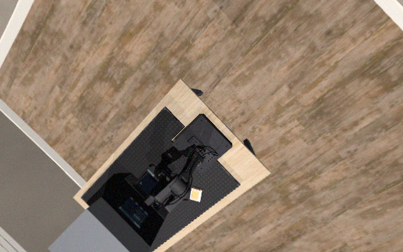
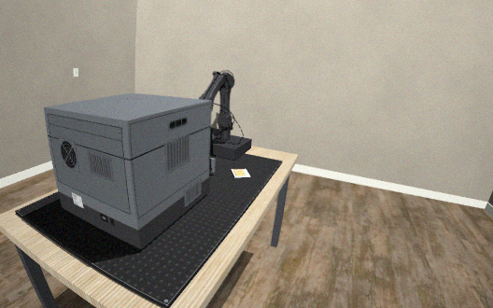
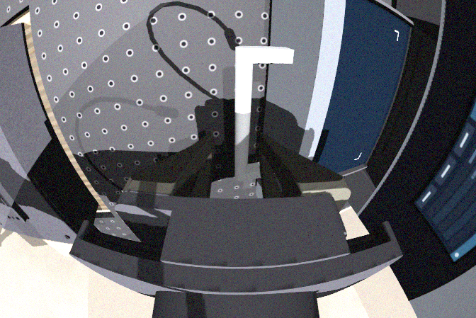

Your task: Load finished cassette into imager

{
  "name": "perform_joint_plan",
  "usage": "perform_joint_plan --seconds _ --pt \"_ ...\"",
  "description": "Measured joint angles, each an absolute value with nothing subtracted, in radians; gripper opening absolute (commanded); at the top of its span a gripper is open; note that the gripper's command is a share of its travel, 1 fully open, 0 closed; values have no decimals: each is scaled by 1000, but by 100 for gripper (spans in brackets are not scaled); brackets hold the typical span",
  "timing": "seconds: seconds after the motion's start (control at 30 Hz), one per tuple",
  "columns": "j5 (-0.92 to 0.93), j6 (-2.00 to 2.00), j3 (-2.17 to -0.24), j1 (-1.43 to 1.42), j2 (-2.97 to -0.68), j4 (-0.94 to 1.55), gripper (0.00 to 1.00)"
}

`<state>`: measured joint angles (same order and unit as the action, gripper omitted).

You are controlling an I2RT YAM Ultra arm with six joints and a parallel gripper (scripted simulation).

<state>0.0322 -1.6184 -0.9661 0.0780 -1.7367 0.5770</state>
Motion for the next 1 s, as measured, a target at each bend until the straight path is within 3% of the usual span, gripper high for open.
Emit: perform_joint_plan --seconds 1.0 --pt "32 -1618 -943 76 -1825 455 35"
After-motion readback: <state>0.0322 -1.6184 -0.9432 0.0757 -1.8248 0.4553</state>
